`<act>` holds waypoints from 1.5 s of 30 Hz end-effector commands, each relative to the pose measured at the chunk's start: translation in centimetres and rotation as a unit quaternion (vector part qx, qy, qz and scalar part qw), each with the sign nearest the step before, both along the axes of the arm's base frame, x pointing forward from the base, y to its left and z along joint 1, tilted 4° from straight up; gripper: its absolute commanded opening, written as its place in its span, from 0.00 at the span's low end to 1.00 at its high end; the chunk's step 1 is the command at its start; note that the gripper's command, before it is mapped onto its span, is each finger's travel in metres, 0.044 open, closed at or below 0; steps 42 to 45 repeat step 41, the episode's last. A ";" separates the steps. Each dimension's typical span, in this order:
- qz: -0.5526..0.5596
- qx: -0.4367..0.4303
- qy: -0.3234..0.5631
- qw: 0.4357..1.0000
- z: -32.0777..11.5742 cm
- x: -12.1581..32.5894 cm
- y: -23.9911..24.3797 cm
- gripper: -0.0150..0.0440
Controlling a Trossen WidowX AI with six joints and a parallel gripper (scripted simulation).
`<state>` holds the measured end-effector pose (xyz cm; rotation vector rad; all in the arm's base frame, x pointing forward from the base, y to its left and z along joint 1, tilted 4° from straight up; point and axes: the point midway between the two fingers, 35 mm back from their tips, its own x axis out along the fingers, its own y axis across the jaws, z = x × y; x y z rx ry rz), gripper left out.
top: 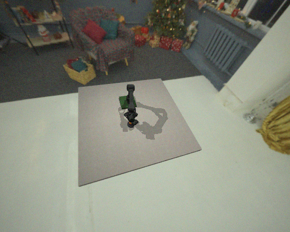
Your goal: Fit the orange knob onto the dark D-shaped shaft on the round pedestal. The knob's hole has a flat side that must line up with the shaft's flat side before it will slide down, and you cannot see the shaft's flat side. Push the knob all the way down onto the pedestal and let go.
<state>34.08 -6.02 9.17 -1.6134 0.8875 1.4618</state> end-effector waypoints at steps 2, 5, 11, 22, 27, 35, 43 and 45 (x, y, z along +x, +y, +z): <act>0.000 0.000 0.000 1.000 0.0 0.0 0.0 0.34; 0.000 0.000 0.000 1.000 0.0 0.0 0.0 0.48; 0.000 0.000 0.000 1.000 0.0 0.0 0.0 0.74; 0.000 0.000 0.000 1.000 0.0 0.0 0.0 1.00; 0.000 0.000 0.000 1.000 2.0 0.1 -0.1 1.00; 0.000 0.000 0.000 1.000 9.6 -0.7 0.0 1.00; 0.000 0.000 0.000 1.000 9.6 -0.6 0.0 1.00; 0.000 0.000 0.000 1.000 9.6 -0.6 0.0 1.00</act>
